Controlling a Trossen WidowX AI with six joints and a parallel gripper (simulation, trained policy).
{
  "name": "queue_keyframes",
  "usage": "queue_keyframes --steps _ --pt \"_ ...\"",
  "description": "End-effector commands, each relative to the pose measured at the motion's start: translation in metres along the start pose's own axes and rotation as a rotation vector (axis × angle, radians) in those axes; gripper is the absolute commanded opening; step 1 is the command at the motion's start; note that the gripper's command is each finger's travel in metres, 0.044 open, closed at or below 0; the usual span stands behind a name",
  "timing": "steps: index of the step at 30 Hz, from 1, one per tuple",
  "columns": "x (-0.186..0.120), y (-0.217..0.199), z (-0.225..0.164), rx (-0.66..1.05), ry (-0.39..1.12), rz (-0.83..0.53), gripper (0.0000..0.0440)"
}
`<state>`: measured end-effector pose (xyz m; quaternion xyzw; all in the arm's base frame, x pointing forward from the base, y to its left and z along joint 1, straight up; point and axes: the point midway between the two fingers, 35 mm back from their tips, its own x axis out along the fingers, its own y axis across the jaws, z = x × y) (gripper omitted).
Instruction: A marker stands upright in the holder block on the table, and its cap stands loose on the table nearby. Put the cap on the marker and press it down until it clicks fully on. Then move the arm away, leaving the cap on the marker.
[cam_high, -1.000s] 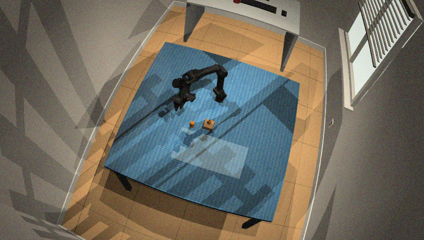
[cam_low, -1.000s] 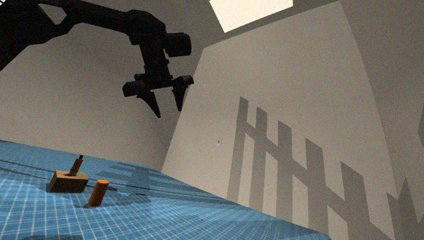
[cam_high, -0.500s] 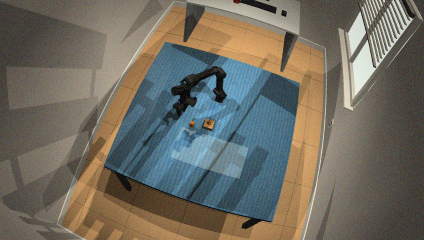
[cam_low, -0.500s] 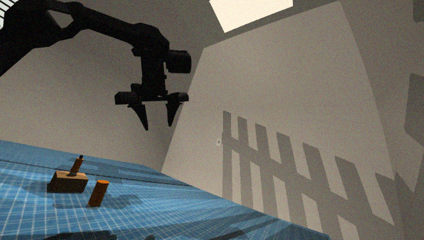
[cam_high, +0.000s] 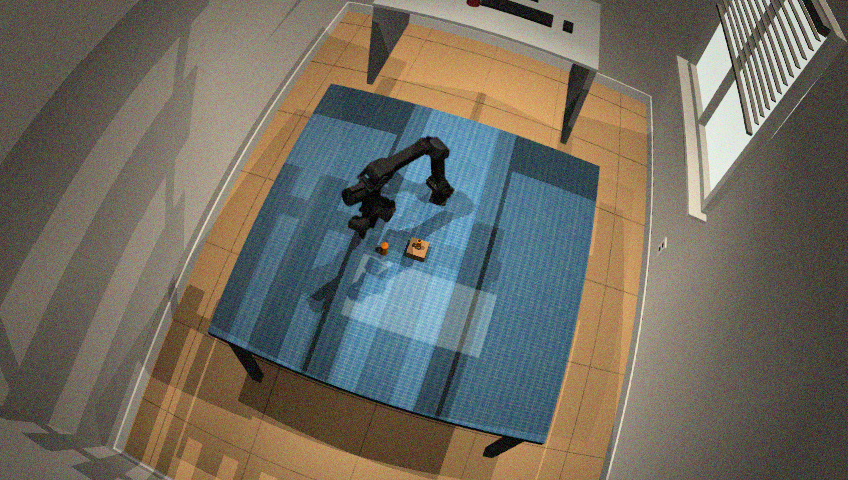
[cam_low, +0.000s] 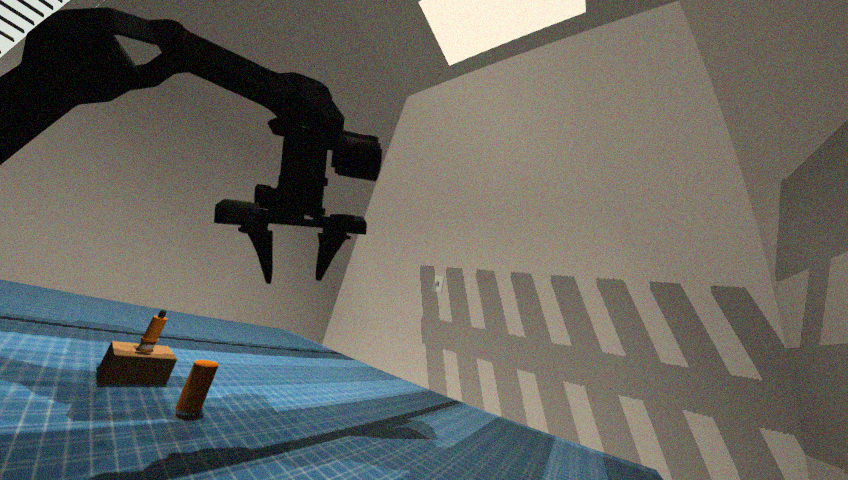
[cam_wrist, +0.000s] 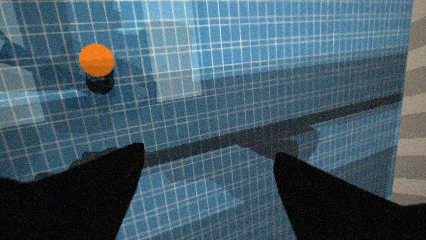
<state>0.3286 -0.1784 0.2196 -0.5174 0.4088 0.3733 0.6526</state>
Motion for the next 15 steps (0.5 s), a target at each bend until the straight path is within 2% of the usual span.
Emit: queue_keyframes --steps 1,15 --pt "0.009 0.006 0.002 -0.007 -0.001 0.051 0.0314" --pt "0.036 0.025 0.006 -0.026 0.009 0.207 0.0312"
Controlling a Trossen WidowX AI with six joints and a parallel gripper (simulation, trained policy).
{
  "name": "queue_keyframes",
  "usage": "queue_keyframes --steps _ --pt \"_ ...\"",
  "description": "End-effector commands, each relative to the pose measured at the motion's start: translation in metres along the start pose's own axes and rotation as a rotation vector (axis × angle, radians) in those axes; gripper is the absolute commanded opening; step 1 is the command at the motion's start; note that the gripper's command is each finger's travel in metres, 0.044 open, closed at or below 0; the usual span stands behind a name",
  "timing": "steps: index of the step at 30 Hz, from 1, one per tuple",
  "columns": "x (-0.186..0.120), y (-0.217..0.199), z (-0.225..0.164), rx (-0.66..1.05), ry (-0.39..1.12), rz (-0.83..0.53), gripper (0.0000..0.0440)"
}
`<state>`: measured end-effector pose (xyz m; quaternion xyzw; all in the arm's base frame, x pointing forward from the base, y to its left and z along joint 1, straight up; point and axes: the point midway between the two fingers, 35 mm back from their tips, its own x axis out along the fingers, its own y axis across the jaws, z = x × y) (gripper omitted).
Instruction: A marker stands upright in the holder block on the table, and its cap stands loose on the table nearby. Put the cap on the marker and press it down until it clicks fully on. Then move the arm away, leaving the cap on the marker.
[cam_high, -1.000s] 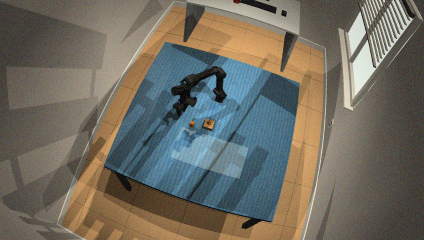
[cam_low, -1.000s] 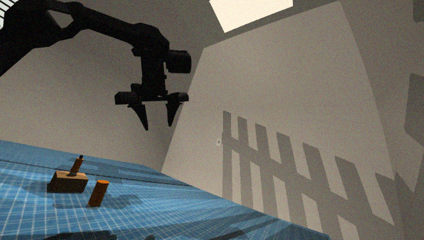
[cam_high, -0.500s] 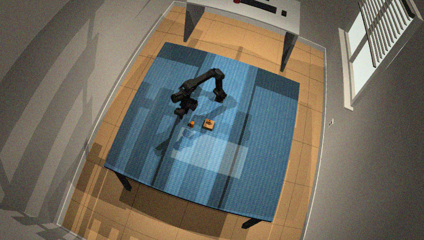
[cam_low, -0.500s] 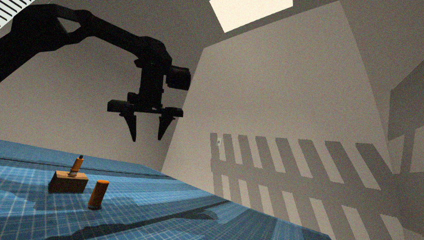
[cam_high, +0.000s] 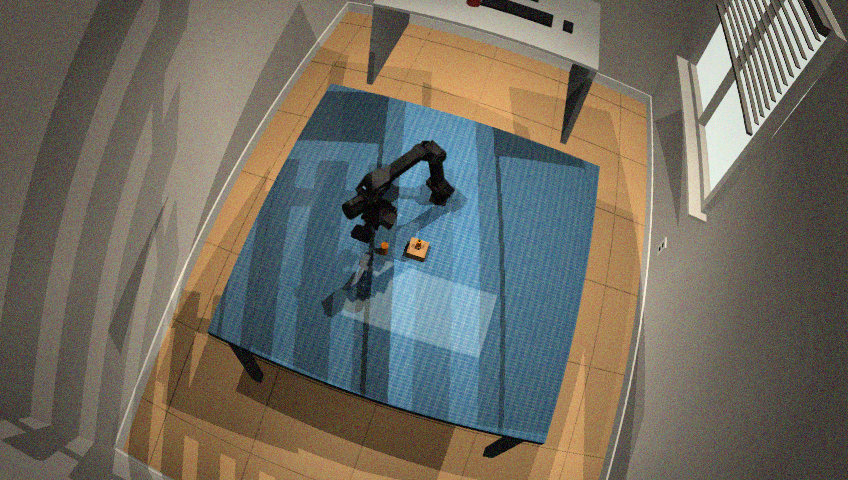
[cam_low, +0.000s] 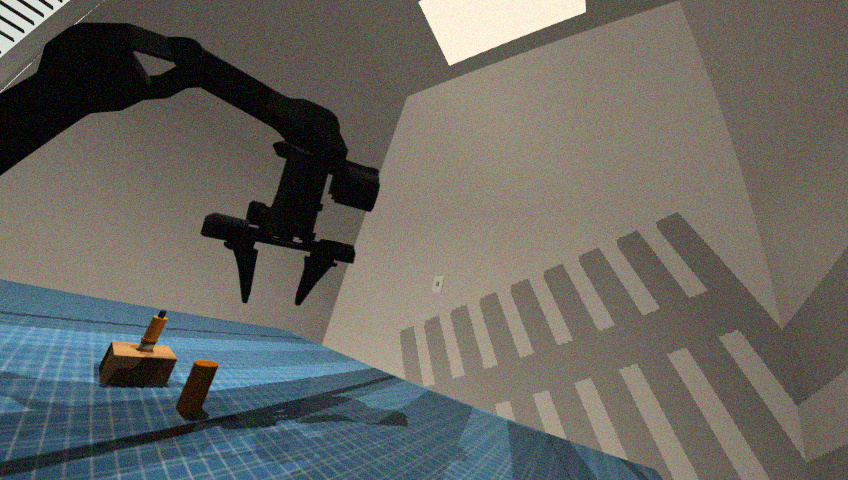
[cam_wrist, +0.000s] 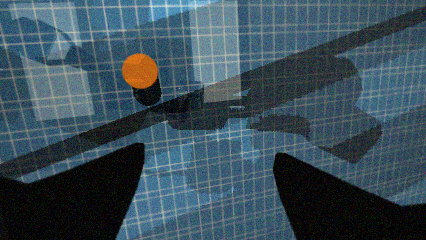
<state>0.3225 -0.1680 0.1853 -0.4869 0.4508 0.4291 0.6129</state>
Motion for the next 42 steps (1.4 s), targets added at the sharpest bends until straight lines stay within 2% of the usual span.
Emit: queue_keyframes --steps 1,28,42 --pt "0.009 0.004 0.002 -0.012 0.004 0.046 0.0312" --pt "0.059 0.025 0.017 -0.112 0.029 0.294 0.0303" --pt "0.087 0.04 0.025 -0.198 0.009 0.379 0.0284"
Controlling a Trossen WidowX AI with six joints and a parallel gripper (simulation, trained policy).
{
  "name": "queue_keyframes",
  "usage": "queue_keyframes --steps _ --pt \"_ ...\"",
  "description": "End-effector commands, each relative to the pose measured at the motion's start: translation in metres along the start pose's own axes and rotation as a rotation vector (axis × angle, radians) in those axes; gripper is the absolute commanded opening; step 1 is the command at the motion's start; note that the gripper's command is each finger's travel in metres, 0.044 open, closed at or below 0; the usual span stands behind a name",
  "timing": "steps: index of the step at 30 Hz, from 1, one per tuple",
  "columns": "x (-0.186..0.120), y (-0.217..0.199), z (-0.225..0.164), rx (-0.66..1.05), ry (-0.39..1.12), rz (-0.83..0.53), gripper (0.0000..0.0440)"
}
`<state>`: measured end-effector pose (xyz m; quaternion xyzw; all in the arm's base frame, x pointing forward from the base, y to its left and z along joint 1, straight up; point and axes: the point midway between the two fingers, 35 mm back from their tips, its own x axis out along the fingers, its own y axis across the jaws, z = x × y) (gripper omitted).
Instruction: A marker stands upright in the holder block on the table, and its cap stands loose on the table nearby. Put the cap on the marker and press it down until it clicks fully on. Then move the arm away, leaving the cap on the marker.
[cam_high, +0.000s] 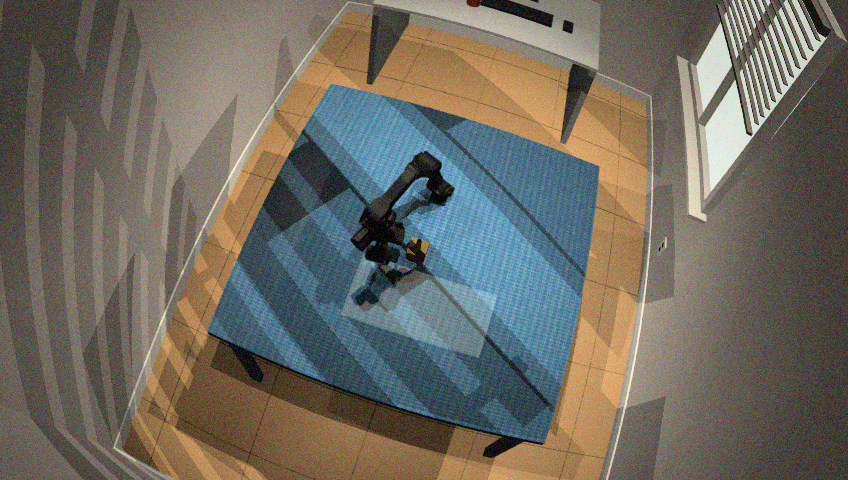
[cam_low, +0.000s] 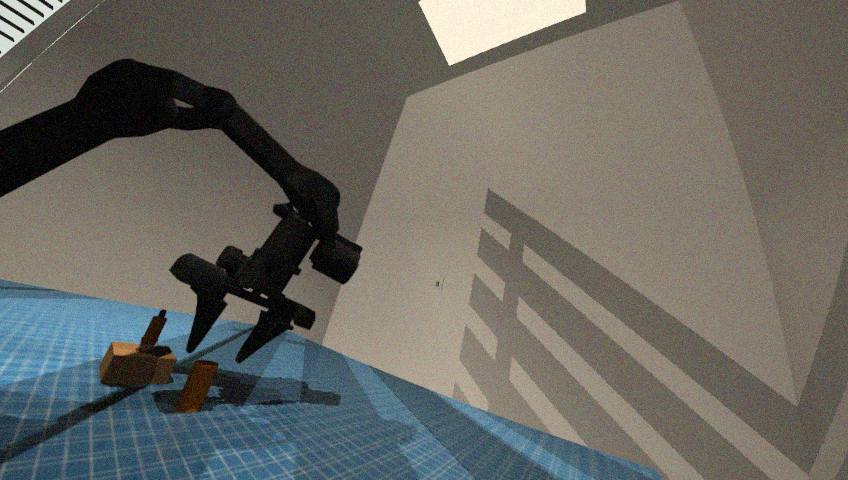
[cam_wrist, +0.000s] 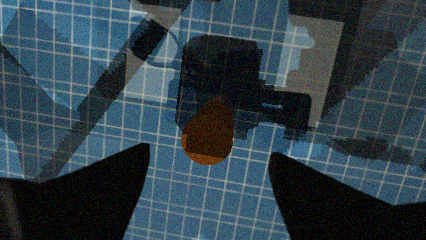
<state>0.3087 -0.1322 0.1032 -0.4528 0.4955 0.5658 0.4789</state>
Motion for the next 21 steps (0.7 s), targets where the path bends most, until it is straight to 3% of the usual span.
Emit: queue_keyframes --steps 1,16,18,21 --pt "0.011 0.001 0.002 -0.03 -0.003 0.024 0.0282" --pt "0.043 0.004 0.005 -0.139 -0.001 0.061 0.0239" --pt "0.043 0.004 0.004 -0.151 0.008 0.057 0.0211" --pt "0.038 0.003 0.004 -0.166 0.027 0.042 0.0134"
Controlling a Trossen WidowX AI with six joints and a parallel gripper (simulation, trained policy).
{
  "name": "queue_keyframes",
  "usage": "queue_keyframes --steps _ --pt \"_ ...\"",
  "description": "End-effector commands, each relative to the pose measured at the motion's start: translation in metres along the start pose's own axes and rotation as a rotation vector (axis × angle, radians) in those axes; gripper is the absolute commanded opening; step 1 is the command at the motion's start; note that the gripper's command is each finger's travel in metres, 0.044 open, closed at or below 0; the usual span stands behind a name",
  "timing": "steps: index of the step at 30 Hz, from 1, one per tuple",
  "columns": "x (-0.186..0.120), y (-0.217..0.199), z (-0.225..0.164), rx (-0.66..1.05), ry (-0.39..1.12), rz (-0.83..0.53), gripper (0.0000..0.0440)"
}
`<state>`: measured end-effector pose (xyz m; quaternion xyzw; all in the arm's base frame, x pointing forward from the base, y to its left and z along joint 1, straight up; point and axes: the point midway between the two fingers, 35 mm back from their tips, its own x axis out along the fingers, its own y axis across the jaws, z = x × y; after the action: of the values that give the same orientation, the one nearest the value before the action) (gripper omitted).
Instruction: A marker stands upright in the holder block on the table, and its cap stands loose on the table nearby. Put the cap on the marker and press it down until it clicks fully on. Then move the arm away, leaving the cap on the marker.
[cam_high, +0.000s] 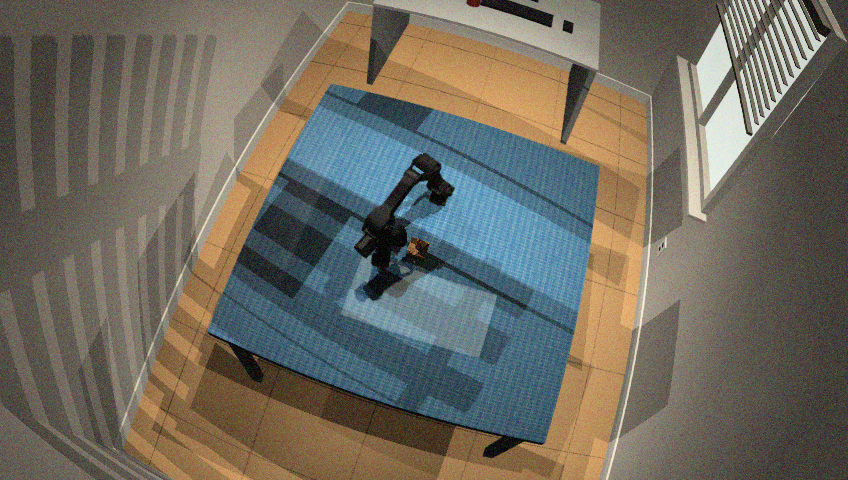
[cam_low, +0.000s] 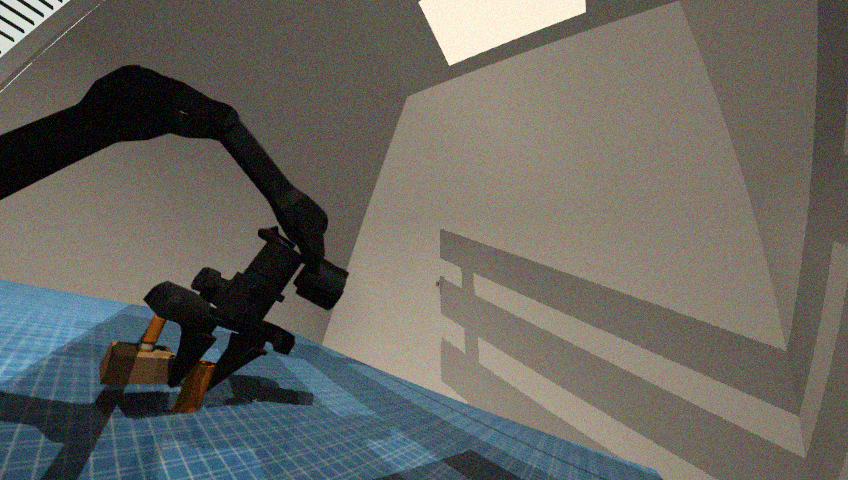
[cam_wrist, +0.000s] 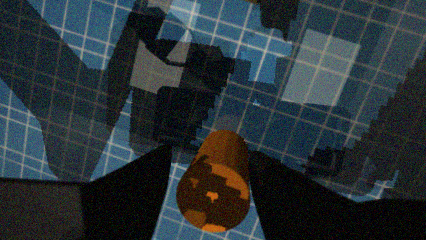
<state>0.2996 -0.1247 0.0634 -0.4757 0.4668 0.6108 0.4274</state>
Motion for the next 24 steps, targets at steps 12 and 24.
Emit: queue_keyframes --steps 12,24 --pt "-0.045 -0.006 0.01 -0.094 0.099 -0.079 0.0046" --pt "-0.08 -0.01 0.057 -0.165 0.104 -0.101 0.004"
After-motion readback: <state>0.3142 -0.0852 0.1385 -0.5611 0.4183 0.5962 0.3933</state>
